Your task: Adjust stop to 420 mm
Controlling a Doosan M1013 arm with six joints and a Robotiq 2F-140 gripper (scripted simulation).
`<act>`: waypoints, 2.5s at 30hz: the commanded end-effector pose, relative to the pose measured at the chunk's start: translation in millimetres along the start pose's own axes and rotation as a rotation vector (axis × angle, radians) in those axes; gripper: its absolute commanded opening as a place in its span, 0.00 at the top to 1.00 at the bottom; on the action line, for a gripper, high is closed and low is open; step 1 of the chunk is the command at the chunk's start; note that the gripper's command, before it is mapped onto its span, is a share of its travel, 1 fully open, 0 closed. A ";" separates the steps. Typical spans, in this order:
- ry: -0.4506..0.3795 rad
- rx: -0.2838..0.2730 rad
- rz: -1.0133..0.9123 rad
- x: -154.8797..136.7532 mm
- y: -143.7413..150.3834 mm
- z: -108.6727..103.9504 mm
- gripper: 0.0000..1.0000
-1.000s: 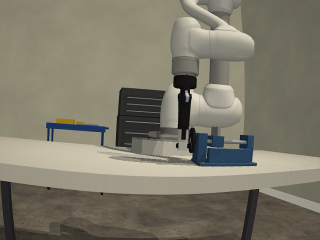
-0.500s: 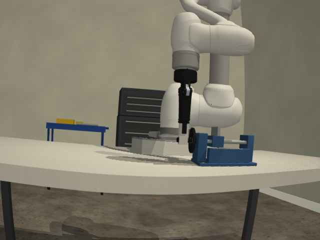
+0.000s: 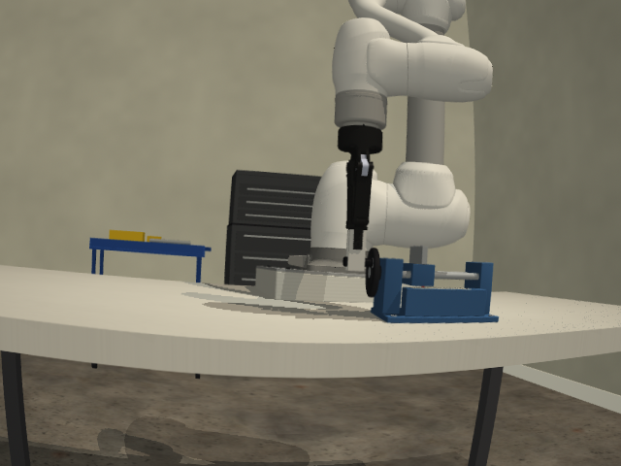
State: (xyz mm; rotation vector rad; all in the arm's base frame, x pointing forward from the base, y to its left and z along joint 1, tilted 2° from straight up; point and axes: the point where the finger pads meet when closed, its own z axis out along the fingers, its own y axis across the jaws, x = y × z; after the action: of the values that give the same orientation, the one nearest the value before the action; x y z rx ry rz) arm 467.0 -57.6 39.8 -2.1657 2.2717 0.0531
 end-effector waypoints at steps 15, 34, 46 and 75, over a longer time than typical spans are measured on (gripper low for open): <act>0.002 -0.004 -0.001 0.6 25.2 -8.9 0.96; 0.002 -0.004 -0.001 0.7 51.6 16.0 0.96; 0.002 -0.004 -0.001 0.7 49.3 31.6 0.96; 0.002 -0.004 -0.001 0.7 8.9 44.5 0.96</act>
State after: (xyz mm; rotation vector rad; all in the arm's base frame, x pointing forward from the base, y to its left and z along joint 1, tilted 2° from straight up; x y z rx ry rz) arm 445.1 -55.8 -6.9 -2.1637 2.2797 0.0651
